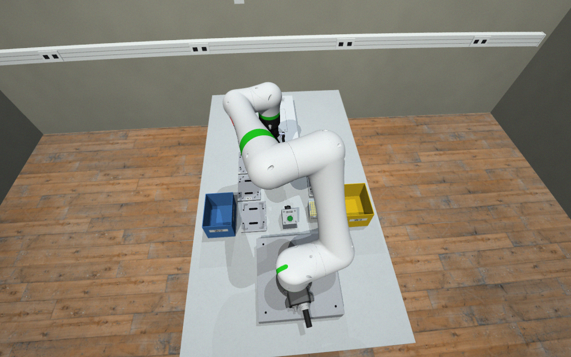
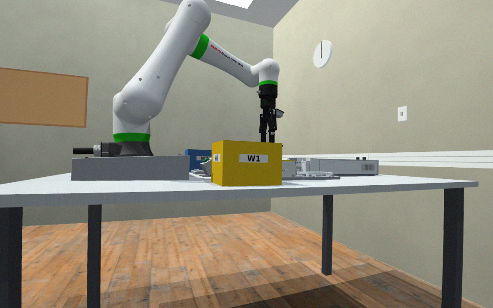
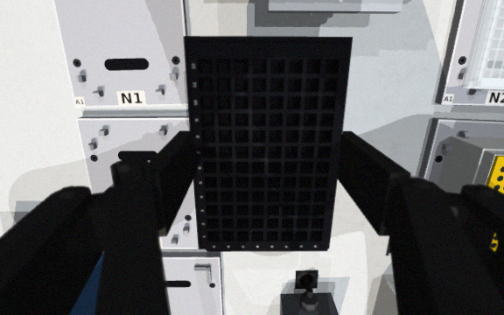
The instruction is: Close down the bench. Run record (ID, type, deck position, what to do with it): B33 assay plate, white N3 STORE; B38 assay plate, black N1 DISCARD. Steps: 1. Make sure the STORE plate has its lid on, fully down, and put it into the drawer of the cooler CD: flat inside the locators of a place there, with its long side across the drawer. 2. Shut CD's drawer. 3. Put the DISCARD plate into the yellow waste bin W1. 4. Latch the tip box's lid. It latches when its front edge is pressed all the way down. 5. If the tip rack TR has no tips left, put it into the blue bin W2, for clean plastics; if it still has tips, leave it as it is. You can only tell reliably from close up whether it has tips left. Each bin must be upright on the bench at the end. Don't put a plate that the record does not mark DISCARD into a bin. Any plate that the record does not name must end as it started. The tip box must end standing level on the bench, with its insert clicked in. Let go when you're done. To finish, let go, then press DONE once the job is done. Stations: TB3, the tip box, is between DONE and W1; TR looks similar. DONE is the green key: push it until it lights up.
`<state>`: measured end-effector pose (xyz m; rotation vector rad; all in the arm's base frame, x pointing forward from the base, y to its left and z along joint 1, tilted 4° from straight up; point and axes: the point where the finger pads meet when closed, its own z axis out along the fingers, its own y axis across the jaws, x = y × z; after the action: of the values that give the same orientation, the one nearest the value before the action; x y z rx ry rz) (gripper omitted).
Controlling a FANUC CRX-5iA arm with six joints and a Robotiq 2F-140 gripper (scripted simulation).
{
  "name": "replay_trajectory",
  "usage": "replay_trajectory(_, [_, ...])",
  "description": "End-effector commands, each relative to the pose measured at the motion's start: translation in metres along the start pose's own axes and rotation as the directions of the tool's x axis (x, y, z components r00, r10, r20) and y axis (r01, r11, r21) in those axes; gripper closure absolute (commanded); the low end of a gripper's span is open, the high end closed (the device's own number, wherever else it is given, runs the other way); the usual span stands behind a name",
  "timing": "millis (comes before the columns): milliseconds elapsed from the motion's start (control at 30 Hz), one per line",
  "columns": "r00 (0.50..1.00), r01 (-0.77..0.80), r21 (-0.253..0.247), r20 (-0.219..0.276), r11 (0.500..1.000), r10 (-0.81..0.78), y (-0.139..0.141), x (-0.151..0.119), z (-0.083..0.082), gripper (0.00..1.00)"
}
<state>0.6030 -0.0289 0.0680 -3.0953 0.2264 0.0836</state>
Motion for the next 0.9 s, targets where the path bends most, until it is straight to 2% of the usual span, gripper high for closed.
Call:
replay_trajectory(0, [1.0,0.0,0.0,-0.003,1.0,0.0,0.01,-0.006,-0.001,0.9])
replay_trajectory(867, [1.0,0.0,0.0,-0.003,1.0,0.0,0.059,-0.039,-0.001,0.9])
